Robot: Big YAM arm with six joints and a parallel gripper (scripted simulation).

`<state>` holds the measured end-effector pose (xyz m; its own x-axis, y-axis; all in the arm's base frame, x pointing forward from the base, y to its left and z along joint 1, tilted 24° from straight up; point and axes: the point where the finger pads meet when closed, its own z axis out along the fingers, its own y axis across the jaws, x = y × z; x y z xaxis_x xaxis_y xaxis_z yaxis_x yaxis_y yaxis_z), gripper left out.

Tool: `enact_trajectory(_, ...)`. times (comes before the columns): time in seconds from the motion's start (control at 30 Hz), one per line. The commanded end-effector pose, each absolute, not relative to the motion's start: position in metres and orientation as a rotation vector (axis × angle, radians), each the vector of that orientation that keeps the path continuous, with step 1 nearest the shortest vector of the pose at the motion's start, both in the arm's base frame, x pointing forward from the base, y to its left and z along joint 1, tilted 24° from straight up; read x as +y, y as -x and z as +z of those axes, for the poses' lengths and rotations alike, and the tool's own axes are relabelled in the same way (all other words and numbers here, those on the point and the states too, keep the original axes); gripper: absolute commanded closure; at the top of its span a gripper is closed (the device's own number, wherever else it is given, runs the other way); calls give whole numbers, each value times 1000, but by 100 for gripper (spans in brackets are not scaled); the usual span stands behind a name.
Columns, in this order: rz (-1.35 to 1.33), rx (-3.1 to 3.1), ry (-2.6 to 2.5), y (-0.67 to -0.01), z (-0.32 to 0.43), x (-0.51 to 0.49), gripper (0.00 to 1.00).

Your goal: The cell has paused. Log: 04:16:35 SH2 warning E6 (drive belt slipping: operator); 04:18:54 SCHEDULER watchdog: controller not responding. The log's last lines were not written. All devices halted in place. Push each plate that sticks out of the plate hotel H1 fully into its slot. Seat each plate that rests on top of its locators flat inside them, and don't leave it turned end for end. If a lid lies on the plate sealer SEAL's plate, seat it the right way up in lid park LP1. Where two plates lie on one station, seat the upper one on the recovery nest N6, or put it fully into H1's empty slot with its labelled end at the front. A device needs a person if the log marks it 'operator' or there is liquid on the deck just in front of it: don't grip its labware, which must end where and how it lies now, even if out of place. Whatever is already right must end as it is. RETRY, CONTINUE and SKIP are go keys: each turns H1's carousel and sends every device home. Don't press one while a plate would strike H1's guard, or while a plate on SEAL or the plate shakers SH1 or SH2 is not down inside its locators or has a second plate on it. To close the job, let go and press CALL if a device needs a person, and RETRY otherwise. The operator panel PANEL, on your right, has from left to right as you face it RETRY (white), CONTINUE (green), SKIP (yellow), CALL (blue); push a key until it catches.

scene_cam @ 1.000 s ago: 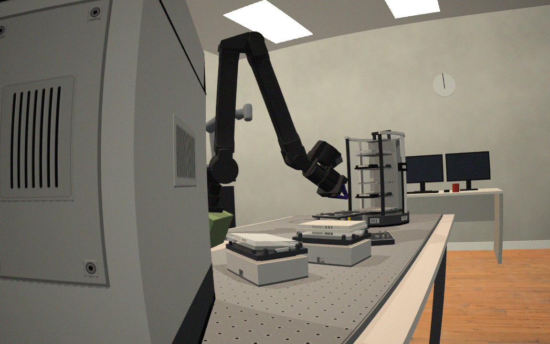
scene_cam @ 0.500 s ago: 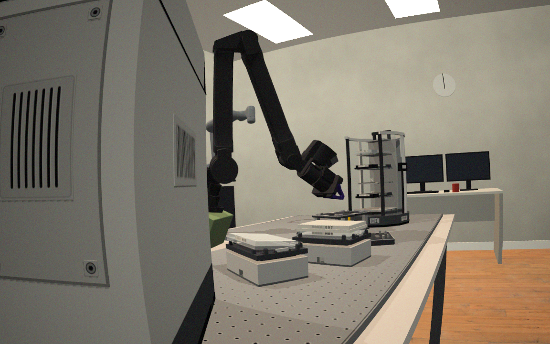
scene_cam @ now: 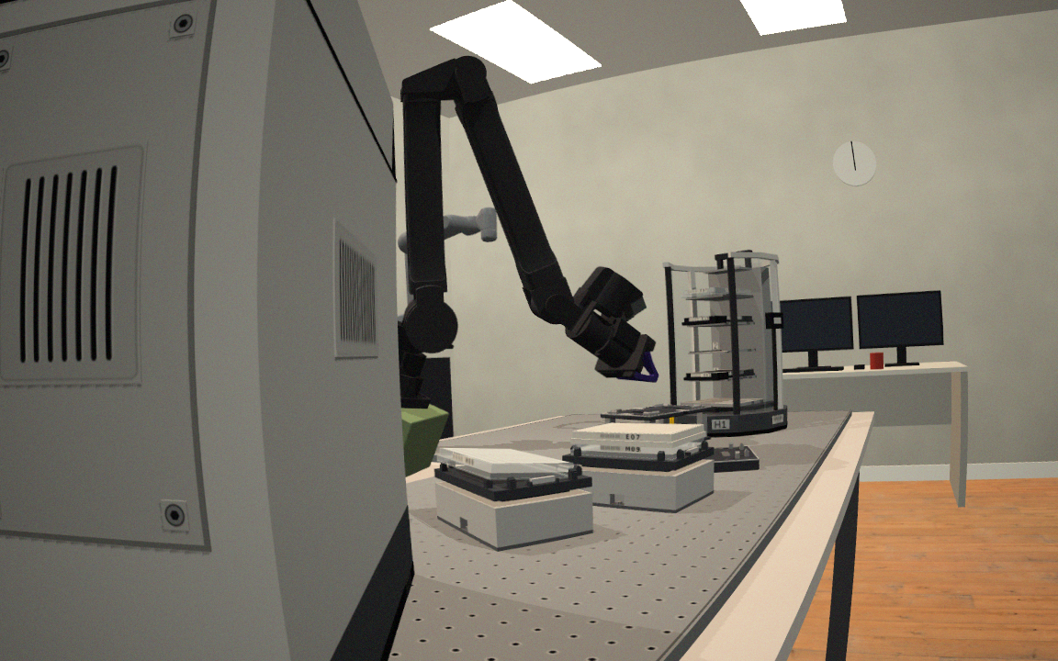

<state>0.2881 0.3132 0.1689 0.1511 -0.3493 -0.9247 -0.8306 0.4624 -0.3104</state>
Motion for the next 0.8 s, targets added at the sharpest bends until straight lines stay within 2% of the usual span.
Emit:
enact_trajectory(0.0, 478, 1424, 1118, -283, 179, 317, 100)
enact_trajectory(0.77, 490, 1399, 1088, -266, 253, 316, 100)
